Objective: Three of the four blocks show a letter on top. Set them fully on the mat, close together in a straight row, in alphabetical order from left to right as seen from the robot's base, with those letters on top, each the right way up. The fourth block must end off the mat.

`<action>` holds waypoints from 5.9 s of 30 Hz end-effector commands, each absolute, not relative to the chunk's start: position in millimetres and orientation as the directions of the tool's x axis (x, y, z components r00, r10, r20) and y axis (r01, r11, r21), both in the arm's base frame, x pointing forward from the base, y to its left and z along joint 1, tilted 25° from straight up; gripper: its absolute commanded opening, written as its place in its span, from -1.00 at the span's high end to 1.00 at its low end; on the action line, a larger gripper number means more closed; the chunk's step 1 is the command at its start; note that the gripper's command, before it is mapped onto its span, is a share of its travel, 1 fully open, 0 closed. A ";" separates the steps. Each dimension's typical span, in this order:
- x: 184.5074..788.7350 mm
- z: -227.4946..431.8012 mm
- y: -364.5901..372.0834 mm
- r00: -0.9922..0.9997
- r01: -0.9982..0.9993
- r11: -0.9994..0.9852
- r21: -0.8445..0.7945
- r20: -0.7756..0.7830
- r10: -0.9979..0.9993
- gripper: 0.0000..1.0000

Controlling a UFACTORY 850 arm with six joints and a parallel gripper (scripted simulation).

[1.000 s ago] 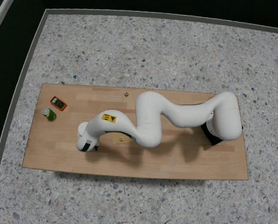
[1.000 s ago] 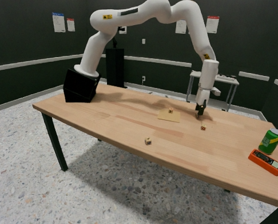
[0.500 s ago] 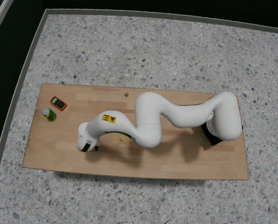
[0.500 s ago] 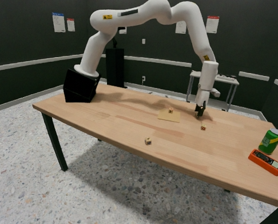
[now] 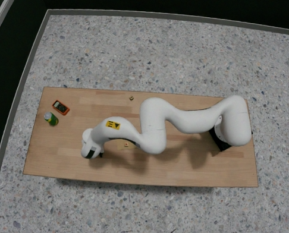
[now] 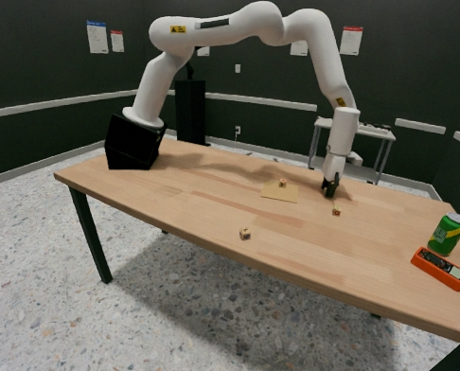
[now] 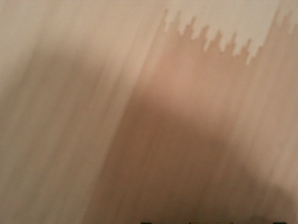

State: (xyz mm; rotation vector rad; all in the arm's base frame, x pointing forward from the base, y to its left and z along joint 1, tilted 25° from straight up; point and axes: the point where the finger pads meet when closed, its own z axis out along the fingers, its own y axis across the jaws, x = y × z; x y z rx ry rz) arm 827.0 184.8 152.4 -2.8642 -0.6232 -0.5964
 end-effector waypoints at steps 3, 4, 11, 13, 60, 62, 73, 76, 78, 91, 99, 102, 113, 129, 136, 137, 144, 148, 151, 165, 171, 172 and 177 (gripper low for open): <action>828.4 152.5 185.2 0.834 0.427 -0.902 -0.060 0.413 0.367 -0.28; 828.5 152.3 185.2 0.834 0.427 -0.902 -0.060 0.413 0.367 -0.28; 828.5 152.3 185.3 0.834 0.427 -0.902 -0.060 0.413 0.367 -0.28; 828.5 152.3 185.3 0.834 0.427 -0.902 -0.060 0.413 0.367 -0.28; 828.5 152.3 185.3 0.834 0.427 -0.902 -0.060 0.413 0.367 0.54; 828.5 152.3 185.3 0.834 0.427 -0.902 -0.060 0.413 0.367 0.54; 828.5 152.3 185.3 0.834 0.427 -0.902 -0.060 0.413 0.367 0.54; 828.5 152.3 185.3 0.834 0.427 -0.902 -0.060 0.413 0.367 0.54; 828.5 152.3 185.3 0.834 0.427 -0.902 -0.060 0.413 0.367 0.54; 828.5 152.3 185.3 0.834 0.427 -0.902 -0.060 0.413 0.367 0.54; 821.6 170.1 180.8 0.834 0.427 -0.902 -0.060 0.413 0.367 0.54; 814.4 188.9 176.1 0.834 0.427 -0.902 -0.060 0.413 0.367 0.54; 794.8 239.7 163.5 0.834 0.427 -0.902 -0.060 0.413 0.367 0.54; 793.5 243.1 162.6 0.833 0.428 -0.902 -0.059 0.413 0.368 0.54; 792.6 242.7 162.3 0.819 0.454 -0.890 -0.048 0.415 0.396 0.54; 792.6 242.7 162.3 0.819 0.454 -0.890 -0.048 0.415 0.396 0.54; 790.4 241.4 161.4 0.780 0.518 -0.855 -0.017 0.419 0.464 0.54; 788.0 240.0 160.4 0.732 0.585 -0.811 0.016 0.420 0.536 0.54; 785.6 238.7 159.4 0.679 0.646 -0.762 0.049 0.419 0.603 0.54; 773.5 231.9 154.0 0.349 0.871 -0.444 0.211 0.372 0.860 0.54; 768.5 229.3 151.6 0.196 0.917 -0.293 0.270 0.335 0.922 0.54; 768.5 229.3 151.6 0.196 0.917 -0.293 0.270 0.335 0.922 0.54; 762.6 226.1 148.8 0.012 0.938 -0.108 0.330 0.280 0.960 0.54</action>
